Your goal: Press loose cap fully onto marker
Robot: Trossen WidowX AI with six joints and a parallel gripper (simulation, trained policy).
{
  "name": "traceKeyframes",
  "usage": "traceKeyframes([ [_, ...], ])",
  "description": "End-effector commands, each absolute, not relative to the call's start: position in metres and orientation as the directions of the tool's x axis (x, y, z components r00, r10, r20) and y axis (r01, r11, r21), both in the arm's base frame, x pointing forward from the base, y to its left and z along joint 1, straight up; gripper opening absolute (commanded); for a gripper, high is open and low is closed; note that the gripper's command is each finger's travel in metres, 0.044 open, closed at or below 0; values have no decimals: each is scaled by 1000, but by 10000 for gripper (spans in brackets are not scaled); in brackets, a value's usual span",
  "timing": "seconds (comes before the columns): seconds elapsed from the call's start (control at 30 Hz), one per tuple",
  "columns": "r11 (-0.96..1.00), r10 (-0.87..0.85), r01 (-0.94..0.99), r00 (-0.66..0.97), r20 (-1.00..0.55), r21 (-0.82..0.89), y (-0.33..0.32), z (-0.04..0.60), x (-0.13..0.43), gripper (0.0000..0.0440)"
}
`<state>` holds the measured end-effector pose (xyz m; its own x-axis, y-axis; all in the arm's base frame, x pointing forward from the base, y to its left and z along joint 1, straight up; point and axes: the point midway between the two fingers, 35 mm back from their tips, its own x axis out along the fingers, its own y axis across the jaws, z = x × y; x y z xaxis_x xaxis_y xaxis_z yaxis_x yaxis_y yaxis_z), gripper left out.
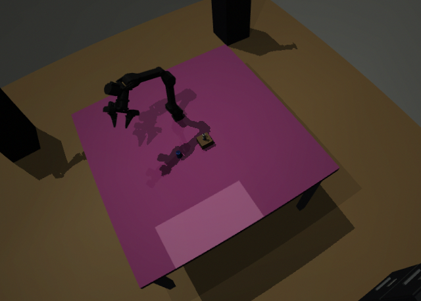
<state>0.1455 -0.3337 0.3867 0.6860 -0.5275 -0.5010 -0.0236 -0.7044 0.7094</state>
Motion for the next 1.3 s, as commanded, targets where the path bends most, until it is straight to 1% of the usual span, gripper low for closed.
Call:
traceKeyframes([
  [0.0, -732, -492, 10, 684, -538, 682, -334, 372, 154, 320],
  [0.6, -820, -316, 173, 657, -684, 546, -325, 314, 195, 320],
  [1.27, -863, -146, 331, 559, -816, 381, -306, 255, 232, 321],
])
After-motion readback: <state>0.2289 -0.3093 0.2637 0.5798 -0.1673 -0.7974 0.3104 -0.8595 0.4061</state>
